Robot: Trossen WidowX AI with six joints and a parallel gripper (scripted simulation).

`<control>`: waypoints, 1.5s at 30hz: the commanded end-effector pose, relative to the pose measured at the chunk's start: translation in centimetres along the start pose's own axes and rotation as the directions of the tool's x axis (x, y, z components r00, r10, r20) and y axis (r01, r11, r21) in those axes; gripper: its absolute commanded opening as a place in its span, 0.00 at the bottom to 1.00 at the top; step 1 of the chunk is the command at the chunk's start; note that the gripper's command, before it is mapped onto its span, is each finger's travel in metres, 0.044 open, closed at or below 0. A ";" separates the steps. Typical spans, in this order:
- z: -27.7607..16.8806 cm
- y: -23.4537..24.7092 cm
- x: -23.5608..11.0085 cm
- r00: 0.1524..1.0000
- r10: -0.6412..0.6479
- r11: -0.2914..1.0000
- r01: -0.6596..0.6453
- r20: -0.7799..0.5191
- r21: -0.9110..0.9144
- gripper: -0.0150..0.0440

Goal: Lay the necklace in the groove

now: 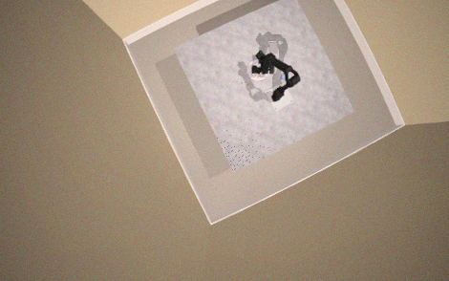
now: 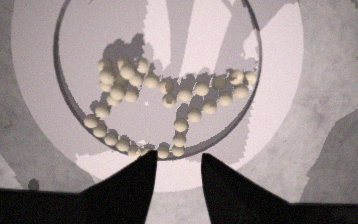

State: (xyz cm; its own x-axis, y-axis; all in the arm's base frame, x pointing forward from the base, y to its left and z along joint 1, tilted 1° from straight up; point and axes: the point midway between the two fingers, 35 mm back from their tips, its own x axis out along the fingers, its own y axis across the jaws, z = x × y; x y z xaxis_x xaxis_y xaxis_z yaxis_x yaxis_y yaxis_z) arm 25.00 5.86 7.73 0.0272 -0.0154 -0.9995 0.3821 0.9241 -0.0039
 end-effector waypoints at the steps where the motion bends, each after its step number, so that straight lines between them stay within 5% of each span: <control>1: 0.0 0.0 0.5 1.000 -0.001 1.000 0.001 -0.001 0.001 0.46; 23: 0.0 -0.1 3.2 1.000 -0.004 1.000 0.004 -0.006 0.007 0.46; 28: 0.0 0.0 3.0 1.000 -0.001 1.000 0.001 -0.001 0.003 0.25; 45: 0.0 0.0 3.0 1.000 -0.001 1.000 0.001 -0.001 0.003 0.25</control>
State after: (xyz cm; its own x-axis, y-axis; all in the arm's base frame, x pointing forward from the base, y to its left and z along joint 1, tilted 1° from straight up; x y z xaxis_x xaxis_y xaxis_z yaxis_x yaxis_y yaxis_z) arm 25.04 5.78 4.75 0.0249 -0.0161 -0.9996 0.3850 0.9229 -0.0052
